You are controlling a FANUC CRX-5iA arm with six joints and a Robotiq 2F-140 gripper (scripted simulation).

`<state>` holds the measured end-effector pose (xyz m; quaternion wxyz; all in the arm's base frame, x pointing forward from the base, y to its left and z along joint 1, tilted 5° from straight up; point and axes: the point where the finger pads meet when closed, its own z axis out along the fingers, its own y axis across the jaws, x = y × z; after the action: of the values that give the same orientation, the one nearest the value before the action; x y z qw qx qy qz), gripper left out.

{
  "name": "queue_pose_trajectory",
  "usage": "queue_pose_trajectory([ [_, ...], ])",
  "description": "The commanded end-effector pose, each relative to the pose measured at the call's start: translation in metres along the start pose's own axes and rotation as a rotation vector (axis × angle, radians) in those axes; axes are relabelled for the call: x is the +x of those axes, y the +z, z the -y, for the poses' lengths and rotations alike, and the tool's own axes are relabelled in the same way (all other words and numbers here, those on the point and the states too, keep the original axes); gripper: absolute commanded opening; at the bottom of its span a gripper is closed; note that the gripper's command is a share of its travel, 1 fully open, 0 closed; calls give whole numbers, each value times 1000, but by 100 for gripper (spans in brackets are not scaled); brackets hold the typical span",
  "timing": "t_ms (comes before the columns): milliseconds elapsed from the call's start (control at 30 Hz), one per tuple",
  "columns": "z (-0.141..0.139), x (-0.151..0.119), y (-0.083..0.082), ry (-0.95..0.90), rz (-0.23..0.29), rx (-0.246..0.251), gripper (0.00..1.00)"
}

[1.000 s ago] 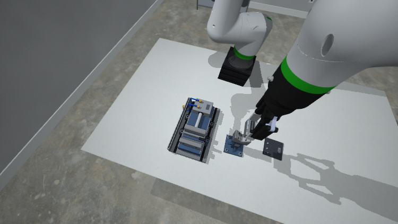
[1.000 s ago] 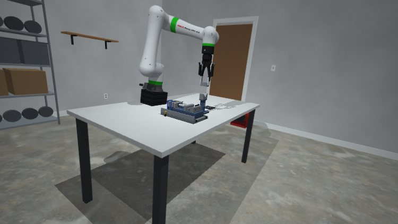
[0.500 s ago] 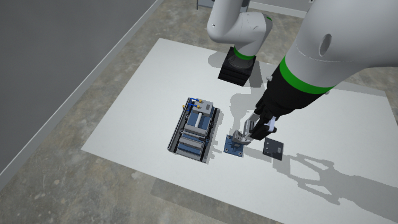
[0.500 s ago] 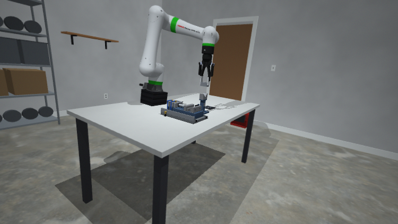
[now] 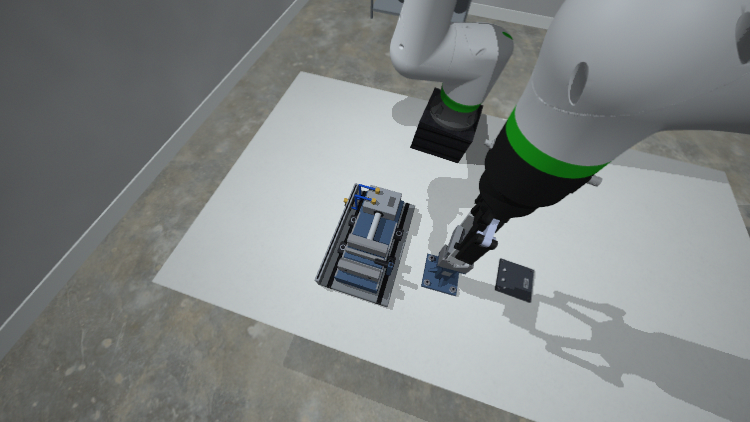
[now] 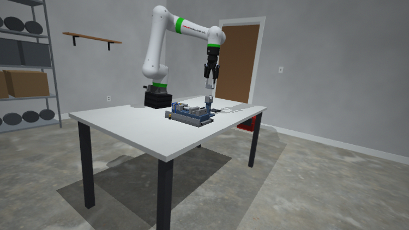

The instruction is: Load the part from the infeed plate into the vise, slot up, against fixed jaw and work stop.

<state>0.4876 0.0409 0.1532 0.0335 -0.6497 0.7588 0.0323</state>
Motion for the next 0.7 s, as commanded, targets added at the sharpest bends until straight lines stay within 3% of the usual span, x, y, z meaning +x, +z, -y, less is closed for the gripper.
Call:
queue_pose_trajectory([
  [0, 5, 8, 0, 65, -1, 1, 0],
  [667, 35, 77, -1, 595, -2, 1, 0],
])
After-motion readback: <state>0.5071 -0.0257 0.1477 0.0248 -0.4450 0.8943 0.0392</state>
